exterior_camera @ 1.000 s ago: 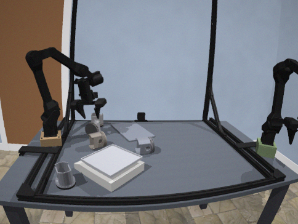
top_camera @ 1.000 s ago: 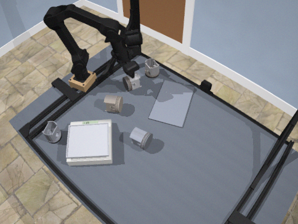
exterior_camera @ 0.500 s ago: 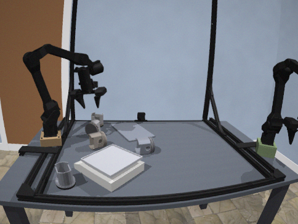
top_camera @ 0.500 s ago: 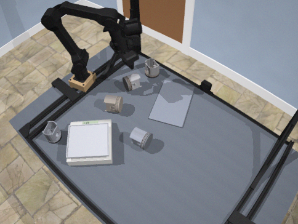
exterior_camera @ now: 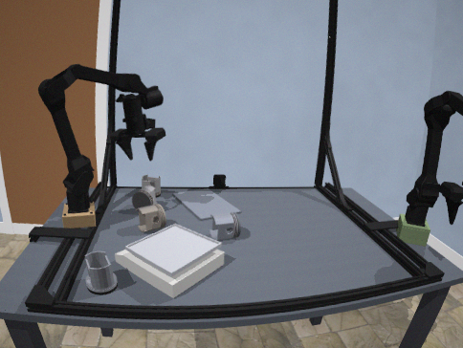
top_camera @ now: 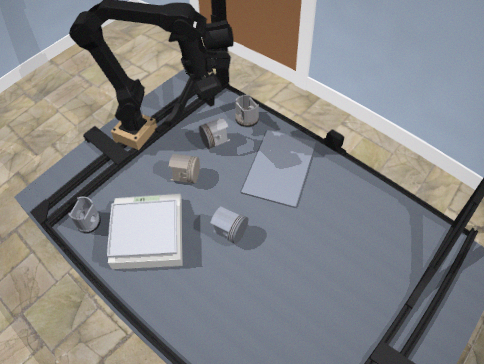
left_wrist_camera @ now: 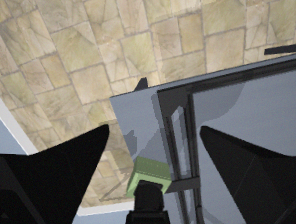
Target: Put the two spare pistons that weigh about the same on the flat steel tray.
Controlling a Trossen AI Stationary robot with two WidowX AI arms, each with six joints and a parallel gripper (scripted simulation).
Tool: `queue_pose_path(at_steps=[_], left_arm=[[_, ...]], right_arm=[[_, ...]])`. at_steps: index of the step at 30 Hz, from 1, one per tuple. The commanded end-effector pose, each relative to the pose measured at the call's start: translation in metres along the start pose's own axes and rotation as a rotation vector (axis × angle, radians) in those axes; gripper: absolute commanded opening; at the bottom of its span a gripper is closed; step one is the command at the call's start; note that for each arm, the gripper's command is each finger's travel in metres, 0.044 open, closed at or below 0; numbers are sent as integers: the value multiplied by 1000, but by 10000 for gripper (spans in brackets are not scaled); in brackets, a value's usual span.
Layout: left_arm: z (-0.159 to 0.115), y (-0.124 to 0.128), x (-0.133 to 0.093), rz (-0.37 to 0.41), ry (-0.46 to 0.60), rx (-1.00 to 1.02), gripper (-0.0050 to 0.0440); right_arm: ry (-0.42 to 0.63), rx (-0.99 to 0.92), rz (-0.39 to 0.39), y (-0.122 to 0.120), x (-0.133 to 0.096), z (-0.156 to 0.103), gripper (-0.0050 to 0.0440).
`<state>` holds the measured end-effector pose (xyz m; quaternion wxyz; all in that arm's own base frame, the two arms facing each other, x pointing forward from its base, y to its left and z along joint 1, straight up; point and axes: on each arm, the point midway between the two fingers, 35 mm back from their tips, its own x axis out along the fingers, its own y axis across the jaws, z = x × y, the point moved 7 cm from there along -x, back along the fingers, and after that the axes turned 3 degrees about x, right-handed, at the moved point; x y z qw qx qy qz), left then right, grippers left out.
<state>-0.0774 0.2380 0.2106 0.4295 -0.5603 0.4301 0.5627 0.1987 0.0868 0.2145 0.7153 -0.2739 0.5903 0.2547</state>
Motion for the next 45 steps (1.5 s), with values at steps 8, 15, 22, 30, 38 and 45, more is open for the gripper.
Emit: queue_pose_path(at_steps=[8, 15, 22, 30, 38, 45], left_arm=[[0, 0, 0, -3, 2, 3, 440], [0, 0, 0, -3, 2, 3, 440], [0, 0, 0, -3, 2, 3, 440], [0, 0, 0, -3, 2, 3, 440], [0, 0, 0, -3, 2, 3, 440], [0, 0, 0, -3, 2, 3, 440]], right_arm=[[95, 232, 29, -3, 0, 7, 378], [162, 405, 52, -6, 1, 11, 378], [175, 431, 58, -7, 3, 12, 378], [179, 429, 60, -6, 6, 11, 378], [184, 561, 49, -31, 6, 6, 378], [189, 742, 32, -63, 6, -6, 378]])
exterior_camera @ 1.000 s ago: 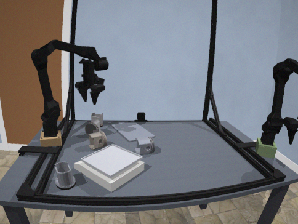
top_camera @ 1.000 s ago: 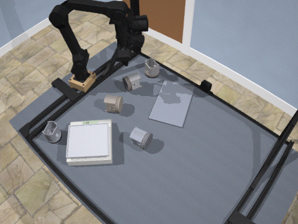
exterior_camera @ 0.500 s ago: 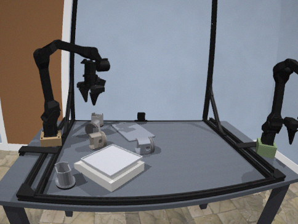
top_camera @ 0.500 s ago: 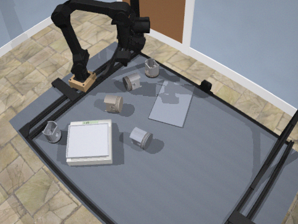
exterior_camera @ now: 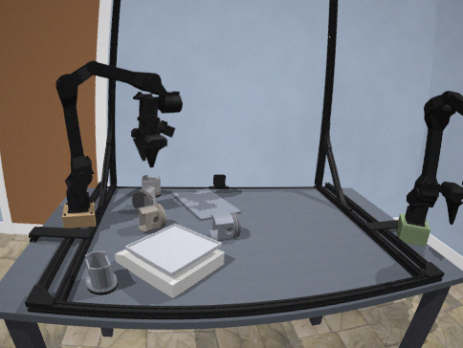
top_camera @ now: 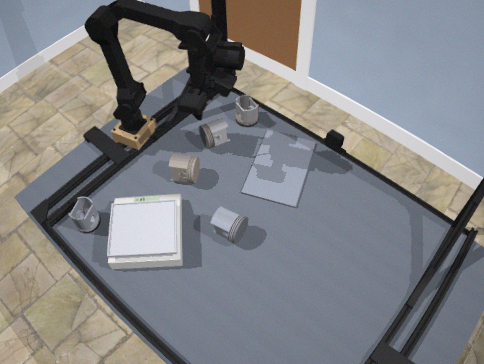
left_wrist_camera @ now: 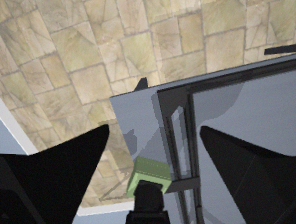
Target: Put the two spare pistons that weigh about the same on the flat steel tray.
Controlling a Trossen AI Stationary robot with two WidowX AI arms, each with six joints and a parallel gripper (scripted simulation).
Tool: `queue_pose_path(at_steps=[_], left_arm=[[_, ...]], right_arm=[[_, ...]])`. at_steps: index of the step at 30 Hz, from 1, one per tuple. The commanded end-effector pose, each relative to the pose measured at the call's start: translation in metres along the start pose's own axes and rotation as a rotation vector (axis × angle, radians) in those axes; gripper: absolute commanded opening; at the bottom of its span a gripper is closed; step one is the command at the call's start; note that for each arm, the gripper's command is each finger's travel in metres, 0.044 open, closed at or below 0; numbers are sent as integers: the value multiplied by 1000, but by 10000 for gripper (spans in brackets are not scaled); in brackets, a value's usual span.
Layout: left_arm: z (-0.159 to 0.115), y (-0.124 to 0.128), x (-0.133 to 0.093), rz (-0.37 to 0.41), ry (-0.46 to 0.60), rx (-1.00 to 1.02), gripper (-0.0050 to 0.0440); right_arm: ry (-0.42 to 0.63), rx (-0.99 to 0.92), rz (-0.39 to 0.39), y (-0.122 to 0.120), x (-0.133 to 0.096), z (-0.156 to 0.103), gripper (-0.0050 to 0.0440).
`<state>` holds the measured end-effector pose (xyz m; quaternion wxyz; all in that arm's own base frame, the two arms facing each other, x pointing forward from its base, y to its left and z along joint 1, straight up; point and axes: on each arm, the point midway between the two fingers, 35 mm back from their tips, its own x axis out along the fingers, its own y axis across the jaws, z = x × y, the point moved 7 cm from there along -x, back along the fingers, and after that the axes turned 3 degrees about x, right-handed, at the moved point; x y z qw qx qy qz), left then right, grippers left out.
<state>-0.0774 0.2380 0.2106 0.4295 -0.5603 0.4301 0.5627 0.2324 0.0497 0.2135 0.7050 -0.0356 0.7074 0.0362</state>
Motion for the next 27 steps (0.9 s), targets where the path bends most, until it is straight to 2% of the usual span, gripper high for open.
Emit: queue_pose_path(at_steps=[1, 4, 6, 21, 23, 27], left_arm=[[0, 0, 0, -3, 2, 3, 440], [0, 0, 0, -3, 2, 3, 440], [0, 0, 0, -3, 2, 3, 440], [0, 0, 0, -3, 2, 3, 440], [0, 0, 0, -3, 2, 3, 440], [0, 0, 0, -3, 2, 3, 440]], right_arm=[[5, 103, -2, -18, 0, 6, 378], [5, 161, -2, -33, 0, 9, 378], [5, 161, -2, -33, 0, 9, 378], [5, 447, -2, -108, 0, 10, 378], [5, 447, -2, -108, 0, 10, 378], [5, 532, -2, -127, 0, 6, 378]])
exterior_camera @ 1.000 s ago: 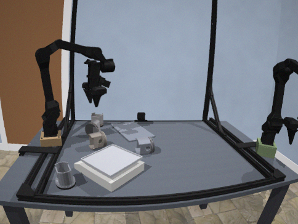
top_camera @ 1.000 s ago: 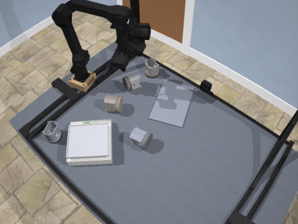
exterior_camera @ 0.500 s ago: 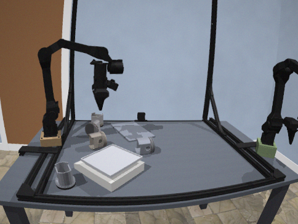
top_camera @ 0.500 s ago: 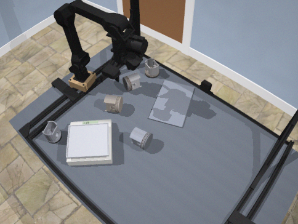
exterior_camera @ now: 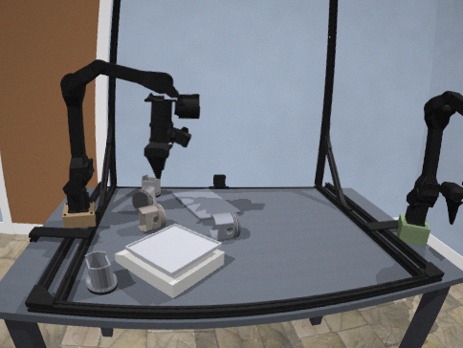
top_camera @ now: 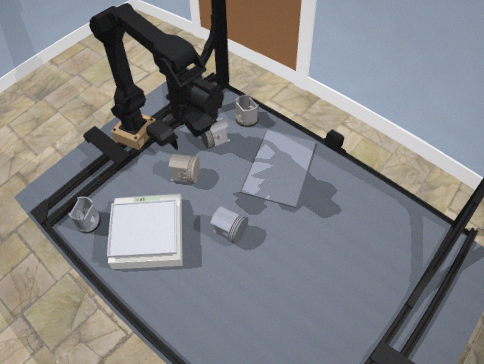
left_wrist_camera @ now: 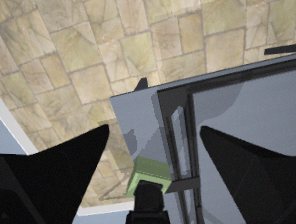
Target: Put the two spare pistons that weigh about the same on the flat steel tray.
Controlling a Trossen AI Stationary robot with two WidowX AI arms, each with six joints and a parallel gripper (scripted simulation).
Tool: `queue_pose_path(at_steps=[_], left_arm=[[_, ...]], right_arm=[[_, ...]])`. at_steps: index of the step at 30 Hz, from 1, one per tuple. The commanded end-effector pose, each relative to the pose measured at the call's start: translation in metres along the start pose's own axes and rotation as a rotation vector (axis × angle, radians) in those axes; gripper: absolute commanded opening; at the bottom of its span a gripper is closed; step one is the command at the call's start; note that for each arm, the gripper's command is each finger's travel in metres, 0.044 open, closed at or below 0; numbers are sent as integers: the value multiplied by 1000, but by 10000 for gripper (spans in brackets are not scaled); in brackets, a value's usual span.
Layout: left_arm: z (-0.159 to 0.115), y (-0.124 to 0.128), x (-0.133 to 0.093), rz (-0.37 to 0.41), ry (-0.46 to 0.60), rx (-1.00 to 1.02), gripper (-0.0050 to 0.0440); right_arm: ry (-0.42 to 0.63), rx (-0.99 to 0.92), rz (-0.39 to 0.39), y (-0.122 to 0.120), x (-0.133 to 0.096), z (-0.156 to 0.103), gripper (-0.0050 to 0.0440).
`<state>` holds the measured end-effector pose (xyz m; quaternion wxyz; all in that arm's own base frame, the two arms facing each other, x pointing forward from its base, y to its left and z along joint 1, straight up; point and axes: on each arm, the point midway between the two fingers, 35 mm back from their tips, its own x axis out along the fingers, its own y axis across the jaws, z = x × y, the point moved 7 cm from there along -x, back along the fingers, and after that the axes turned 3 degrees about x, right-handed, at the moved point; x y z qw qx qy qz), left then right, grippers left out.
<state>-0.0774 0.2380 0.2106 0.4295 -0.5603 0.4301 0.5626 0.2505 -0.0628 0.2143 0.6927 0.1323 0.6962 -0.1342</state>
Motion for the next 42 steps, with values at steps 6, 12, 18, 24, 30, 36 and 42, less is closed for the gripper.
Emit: queue_pose_path(at_steps=[6, 12, 18, 24, 30, 36, 42], left_arm=[[0, 0, 0, -3, 2, 3, 440], [0, 0, 0, -3, 2, 3, 440], [0, 0, 0, -3, 2, 3, 440], [0, 0, 0, -3, 2, 3, 440], [0, 0, 0, -3, 2, 3, 440], [0, 0, 0, -3, 2, 3, 440], [0, 0, 0, -3, 2, 3, 440]], right_arm=[[3, 136, -1, -42, 1, 12, 378], [3, 247, -1, -67, 2, 14, 378], [3, 332, -1, -92, 2, 14, 378], [3, 444, -1, -121, 3, 11, 378], [3, 502, -1, -141, 3, 8, 378], [3, 560, -1, -170, 4, 0, 378], [2, 664, 0, -189, 4, -11, 378]])
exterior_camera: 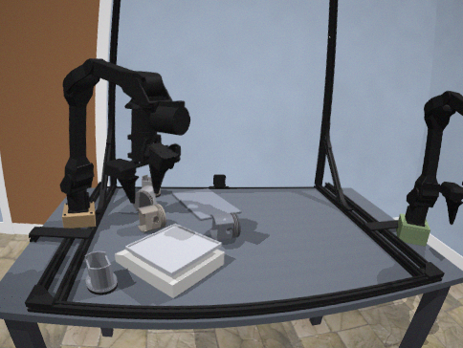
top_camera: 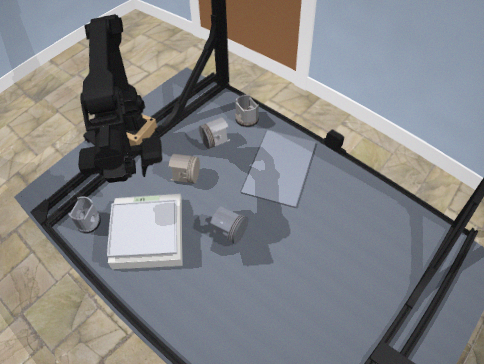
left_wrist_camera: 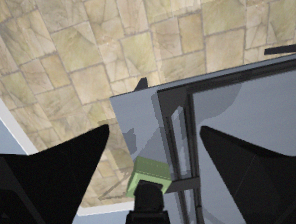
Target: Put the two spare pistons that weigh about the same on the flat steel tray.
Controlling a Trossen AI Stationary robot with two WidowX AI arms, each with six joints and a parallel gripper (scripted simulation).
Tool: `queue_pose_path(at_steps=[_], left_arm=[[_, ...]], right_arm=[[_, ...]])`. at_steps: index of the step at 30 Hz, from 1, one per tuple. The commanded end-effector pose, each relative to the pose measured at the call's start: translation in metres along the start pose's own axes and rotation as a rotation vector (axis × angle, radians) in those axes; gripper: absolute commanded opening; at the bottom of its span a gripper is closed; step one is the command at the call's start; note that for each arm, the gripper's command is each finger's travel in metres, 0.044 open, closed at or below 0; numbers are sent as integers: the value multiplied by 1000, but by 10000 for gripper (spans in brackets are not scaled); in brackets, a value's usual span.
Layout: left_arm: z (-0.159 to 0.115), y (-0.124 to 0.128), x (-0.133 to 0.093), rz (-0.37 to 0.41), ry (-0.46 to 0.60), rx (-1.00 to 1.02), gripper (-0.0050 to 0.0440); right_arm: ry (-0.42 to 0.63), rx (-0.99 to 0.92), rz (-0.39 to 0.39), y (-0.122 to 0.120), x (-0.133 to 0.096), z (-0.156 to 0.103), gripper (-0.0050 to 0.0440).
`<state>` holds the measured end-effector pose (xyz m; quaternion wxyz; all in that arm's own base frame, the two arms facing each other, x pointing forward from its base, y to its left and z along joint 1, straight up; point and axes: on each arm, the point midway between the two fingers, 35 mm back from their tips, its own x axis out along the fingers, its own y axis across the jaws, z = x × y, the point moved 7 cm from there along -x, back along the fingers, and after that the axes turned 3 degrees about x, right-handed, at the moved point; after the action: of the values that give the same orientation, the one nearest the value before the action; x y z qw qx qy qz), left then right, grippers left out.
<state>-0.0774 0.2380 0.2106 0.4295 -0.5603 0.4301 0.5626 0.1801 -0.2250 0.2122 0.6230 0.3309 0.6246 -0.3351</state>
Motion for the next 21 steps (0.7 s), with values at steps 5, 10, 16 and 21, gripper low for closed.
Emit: queue_pose_path(at_steps=[5, 10, 16, 21], left_arm=[[0, 0, 0, -3, 2, 3, 440], [0, 0, 0, -3, 2, 3, 440], [0, 0, 0, -3, 2, 3, 440], [0, 0, 0, -3, 2, 3, 440]], right_arm=[[4, 143, 0, -28, 2, 3, 378], [4, 276, 0, -53, 2, 5, 378], [4, 436, 0, -83, 2, 6, 378], [4, 485, -1, -103, 2, 7, 378]])
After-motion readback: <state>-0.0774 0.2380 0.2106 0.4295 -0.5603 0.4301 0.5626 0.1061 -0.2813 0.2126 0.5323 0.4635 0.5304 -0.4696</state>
